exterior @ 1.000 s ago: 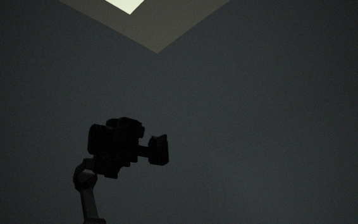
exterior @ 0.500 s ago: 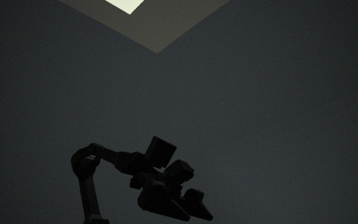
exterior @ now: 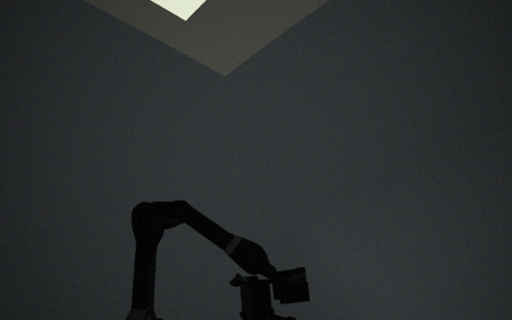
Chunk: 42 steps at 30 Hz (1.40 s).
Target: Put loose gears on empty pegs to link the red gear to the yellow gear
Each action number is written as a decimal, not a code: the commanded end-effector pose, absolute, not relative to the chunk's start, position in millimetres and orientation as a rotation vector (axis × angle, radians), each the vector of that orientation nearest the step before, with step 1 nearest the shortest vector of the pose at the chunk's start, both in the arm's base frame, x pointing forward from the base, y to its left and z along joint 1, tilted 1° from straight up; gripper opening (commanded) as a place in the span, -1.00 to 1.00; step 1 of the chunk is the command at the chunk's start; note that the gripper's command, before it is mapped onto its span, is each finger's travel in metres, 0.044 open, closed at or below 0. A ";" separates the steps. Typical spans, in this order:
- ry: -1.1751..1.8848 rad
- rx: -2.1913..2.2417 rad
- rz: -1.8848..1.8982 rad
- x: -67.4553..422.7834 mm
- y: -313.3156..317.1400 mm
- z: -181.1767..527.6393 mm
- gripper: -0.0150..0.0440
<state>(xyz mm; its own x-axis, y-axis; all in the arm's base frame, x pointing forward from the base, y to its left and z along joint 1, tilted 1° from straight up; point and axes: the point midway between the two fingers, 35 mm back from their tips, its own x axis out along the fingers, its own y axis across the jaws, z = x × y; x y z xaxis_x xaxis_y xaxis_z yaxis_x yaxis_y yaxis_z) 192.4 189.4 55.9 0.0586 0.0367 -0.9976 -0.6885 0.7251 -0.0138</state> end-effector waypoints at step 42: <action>1.448 -0.609 0.606 191.5 190.7 13.8 0.47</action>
